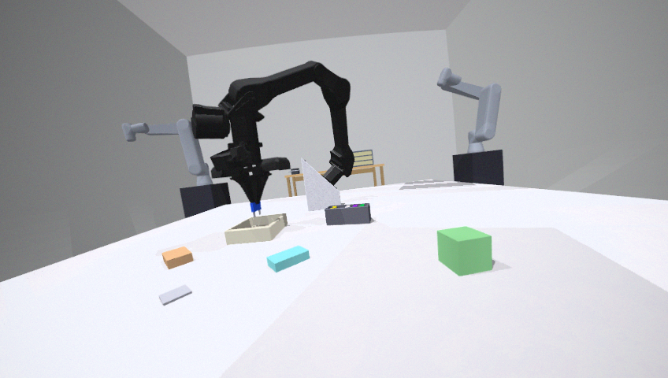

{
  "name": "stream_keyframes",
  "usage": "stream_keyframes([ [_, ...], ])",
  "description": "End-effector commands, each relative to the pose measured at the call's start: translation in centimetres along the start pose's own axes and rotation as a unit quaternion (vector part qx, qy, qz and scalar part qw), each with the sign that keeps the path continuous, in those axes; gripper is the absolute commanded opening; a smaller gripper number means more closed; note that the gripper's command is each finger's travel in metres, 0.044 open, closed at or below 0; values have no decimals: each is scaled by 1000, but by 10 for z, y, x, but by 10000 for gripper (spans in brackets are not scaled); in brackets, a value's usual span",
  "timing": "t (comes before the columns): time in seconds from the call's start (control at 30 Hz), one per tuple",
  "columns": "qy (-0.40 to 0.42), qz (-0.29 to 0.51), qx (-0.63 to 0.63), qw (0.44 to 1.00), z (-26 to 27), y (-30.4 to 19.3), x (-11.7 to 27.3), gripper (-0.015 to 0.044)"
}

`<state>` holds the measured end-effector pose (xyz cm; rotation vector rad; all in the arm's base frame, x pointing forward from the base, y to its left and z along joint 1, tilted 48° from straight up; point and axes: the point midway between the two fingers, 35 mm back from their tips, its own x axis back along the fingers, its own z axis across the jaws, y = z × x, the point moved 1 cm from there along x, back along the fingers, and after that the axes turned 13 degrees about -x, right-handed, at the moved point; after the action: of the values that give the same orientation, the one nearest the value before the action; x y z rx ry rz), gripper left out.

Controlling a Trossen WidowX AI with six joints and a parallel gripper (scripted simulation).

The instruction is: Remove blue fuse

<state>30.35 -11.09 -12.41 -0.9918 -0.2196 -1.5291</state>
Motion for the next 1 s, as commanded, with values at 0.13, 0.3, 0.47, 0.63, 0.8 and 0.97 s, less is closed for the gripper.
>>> stream_keyframes([
  [0.13, 3, 0, -3, 1000, 0, -1, -13, 0],
  [0.3, 3, 0, -3, 1000, 1, -1, -18, 0],
  [0.47, 0, 1, 0, 1000, 0, -1, -16, 131],
  [0.63, 0, 1, 0, 1000, 0, -1, -16, 262],
  [0.8, 2, 0, -2, 1000, 0, -1, 10, 330],
  [0.97, 2, 0, -3, 1000, 0, -1, 22, 330],
])
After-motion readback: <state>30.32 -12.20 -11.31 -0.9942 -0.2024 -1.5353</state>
